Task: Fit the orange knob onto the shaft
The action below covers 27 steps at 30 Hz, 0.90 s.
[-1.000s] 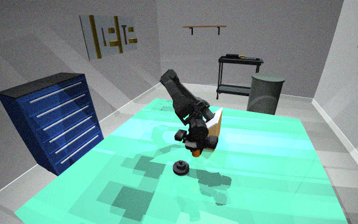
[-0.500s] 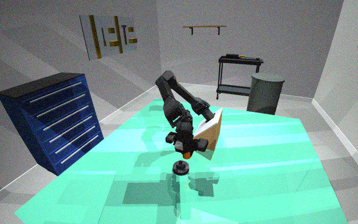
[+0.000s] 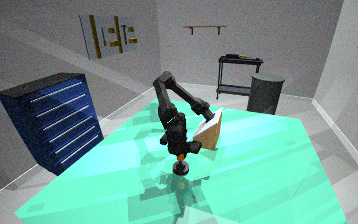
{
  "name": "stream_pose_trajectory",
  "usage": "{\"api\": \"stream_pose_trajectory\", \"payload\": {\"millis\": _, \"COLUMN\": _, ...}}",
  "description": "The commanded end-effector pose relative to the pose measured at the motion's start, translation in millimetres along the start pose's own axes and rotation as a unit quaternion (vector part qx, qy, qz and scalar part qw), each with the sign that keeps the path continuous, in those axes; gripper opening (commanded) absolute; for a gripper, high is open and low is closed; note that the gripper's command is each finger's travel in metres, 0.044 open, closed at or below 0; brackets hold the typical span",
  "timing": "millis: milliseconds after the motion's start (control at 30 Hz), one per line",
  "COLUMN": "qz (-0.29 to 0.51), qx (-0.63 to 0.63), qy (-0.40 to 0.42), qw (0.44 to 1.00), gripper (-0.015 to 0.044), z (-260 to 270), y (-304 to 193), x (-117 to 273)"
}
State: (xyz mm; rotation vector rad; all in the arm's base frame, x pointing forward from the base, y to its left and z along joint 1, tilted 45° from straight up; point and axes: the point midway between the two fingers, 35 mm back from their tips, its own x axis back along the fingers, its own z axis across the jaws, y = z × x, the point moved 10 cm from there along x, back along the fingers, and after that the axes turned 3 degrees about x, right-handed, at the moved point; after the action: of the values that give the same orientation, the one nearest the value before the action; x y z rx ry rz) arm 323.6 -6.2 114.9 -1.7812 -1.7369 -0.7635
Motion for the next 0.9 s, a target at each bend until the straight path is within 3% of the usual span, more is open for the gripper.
{"api": "stream_pose_trajectory", "payload": {"millis": 0, "qz": 0.001, "qx": 0.003, "qy": -0.003, "qw": 1.0, "gripper": 0.0, "z": -0.3, "y": -1.1, "x": -11.1}}
{"api": "stream_pose_trajectory", "payload": {"millis": 867, "qz": 0.001, "qx": 0.0, "qy": -0.003, "qw": 1.0, "gripper": 0.0, "z": -1.5, "y": -2.1, "x": -19.7}}
